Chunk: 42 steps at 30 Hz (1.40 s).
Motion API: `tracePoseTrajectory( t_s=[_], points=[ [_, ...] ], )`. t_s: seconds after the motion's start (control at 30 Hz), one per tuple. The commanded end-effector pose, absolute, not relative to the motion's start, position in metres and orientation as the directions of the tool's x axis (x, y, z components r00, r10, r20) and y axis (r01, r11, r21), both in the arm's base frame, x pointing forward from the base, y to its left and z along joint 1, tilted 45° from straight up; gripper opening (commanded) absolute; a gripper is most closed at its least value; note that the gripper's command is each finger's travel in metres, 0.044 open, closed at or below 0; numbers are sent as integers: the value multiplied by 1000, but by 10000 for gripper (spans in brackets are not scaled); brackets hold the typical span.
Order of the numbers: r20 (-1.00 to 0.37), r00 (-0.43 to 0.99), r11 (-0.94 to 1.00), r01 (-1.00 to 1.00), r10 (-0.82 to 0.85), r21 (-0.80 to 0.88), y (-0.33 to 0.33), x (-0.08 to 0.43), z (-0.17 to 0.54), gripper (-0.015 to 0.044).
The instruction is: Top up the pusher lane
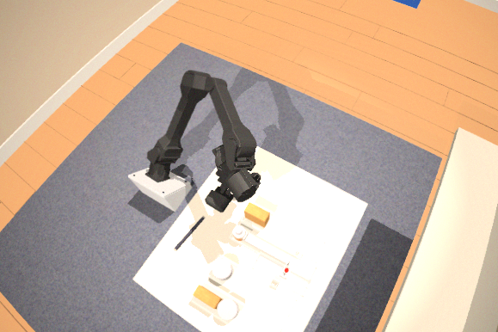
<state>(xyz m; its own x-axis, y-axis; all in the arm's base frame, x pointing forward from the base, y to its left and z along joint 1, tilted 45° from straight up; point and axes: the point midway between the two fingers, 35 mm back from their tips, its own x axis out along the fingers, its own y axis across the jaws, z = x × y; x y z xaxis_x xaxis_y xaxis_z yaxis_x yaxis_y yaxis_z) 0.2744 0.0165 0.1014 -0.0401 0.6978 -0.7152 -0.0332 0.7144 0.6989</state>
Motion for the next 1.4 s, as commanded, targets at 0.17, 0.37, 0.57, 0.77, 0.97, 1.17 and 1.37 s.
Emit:
tracePoseTrajectory(
  t_s=[0.17, 0.37, 0.57, 0.77, 0.97, 1.17, 1.37],
  points=[
    [-718, -42, 716, -49, 695, 696, -2, 290, 52, 0],
    [-718, -40, 715, -64, 695, 696, -13, 295, 19, 0],
    [-718, -39, 715, -67, 695, 696, -15, 296, 11, 0],
    [-717, -39, 714, -67, 696, 697, -5, 296, 1, 0],
    [-717, -39, 714, -68, 696, 697, 2, 296, -6, 0],
    [-717, -39, 714, -68, 696, 697, 2, 298, -6, 0],
    [-717, -38, 714, -68, 696, 697, 2, 300, -6, 0]
  ],
)
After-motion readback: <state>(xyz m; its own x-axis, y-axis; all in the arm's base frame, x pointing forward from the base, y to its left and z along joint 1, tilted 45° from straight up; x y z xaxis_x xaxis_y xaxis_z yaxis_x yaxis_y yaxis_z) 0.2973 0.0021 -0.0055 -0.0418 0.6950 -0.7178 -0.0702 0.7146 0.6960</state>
